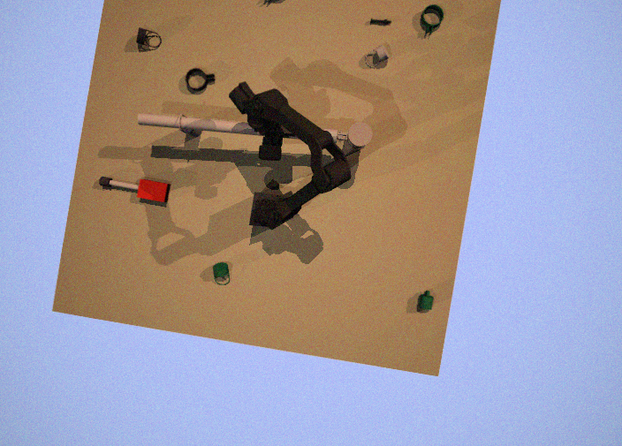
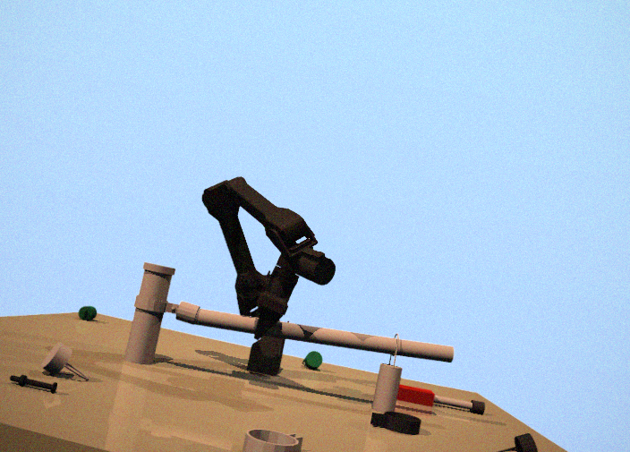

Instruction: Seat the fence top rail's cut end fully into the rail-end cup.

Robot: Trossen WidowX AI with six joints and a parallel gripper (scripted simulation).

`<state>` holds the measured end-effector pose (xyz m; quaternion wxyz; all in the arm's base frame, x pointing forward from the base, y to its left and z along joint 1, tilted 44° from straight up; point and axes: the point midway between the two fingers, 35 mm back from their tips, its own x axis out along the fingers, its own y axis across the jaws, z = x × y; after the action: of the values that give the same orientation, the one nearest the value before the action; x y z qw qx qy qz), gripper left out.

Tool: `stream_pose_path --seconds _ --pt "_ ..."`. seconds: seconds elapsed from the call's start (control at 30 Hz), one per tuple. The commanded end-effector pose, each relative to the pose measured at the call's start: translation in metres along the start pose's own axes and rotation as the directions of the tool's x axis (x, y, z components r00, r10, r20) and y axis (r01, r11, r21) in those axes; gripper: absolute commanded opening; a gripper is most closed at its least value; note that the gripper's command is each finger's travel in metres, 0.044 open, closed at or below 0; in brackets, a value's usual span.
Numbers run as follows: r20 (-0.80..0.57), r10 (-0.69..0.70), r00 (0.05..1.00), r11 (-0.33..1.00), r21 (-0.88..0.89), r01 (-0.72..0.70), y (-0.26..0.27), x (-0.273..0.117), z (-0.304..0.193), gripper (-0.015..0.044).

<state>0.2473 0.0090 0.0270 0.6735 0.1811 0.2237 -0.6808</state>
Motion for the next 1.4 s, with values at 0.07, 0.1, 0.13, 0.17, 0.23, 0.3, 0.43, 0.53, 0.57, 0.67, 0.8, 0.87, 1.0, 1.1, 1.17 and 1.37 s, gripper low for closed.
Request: stream_pose_path --seconds 0.07,0.1,0.13,0.17,0.23,0.3,0.43,0.53,0.57,0.67,0.8,0.87,1.0,1.1,1.17,1.37 --pt "0.003 0.001 1.0 1.0 0.0 -0.001 0.0002 -0.0008 0.0004 0.0" --pt "0.003 0.001 1.0 1.0 0.0 -0.001 0.0002 -0.0009 0.0005 0.0" --pt "0.003 0.001 1.0 1.0 0.0 -0.001 0.0003 -0.001 0.0005 0.0" --pt "0.004 0.001 1.0 1.0 0.0 -0.001 0.0003 -0.0011 0.0006 0.0" --pt "0.004 0.001 1.0 1.0 0.0 -0.001 0.0003 -0.0013 0.0007 0.0" --pt "0.005 0.001 1.0 1.0 0.0 -0.001 0.0004 -0.0014 0.0008 0.0" --pt "0.006 0.001 1.0 1.0 -0.001 -0.001 0.0004 -0.0018 0.001 0.0" --pt "0.007 0.001 1.0 1.0 -0.001 -0.001 0.0005 -0.0021 0.0012 0.0" --pt "0.008 0.001 1.0 1.0 -0.001 -0.001 0.0005 -0.0022 0.0013 0.0" --pt "0.009 0.001 1.0 1.0 -0.001 -0.001 0.0005 -0.0024 0.0015 0.0" --pt "0.01 0.001 1.0 1.0 -0.001 -0.001 0.0006 -0.0028 0.0017 0.0" --pt "0.011 0.001 1.0 1.0 -0.001 -0.001 0.0007 -0.0029 0.0018 0.0" --pt "0.012 0.001 1.0 1.0 -0.002 -0.001 0.0008 -0.0033 0.0021 0.0" --pt "0.013 0.001 1.0 1.0 -0.002 -0.001 0.0008 -0.0035 0.0023 0.0" --pt "0.013 0.001 1.0 1.0 -0.002 -0.001 0.0009 -0.0037 0.0025 0.0" --pt "0.014 0.001 1.0 1.0 -0.002 -0.001 0.001 -0.0041 0.0029 0.0"
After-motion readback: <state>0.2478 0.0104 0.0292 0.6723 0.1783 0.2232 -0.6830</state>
